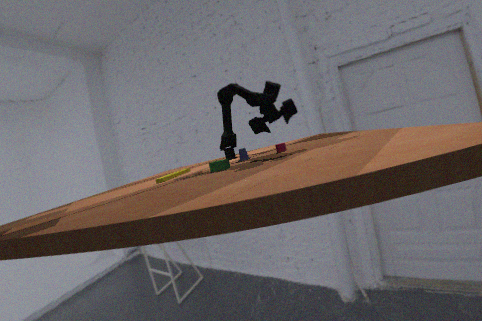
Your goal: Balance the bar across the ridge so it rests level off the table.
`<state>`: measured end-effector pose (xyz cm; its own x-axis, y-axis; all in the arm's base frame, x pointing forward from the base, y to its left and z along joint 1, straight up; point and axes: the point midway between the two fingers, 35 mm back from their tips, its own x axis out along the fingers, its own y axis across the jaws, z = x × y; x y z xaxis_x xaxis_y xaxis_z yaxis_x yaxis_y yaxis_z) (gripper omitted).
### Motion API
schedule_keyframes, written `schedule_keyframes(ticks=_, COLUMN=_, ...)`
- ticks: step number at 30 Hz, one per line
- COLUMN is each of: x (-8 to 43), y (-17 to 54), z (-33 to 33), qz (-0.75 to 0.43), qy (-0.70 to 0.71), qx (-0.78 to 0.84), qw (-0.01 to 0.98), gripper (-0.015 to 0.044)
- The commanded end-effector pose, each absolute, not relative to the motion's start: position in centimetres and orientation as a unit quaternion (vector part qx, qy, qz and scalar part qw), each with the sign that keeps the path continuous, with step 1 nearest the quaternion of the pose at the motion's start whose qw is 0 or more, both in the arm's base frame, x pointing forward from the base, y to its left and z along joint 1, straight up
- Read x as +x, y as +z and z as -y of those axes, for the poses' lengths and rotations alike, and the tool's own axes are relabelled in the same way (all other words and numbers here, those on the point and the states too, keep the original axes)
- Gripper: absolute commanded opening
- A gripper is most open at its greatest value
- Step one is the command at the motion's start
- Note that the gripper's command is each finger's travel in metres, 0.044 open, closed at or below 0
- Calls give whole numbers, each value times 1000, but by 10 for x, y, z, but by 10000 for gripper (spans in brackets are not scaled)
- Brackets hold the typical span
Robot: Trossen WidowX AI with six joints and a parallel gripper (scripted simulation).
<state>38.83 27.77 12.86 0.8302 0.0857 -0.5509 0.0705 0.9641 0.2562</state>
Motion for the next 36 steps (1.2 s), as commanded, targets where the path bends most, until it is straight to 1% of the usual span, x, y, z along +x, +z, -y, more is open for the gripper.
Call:
schedule_keyframes(ticks=1, x=399, y=127, z=-259, qz=-303, qy=-8, qx=114, qw=946, gripper=315)
schedule_keyframes(ticks=18, x=434, y=115, z=-157, qz=-377, qy=-65, qx=21, qw=924, gripper=315)
schedule_keyframes(ticks=36, x=437, y=107, z=-47, qz=-470, qy=-100, qx=-41, qw=876, gripper=315)
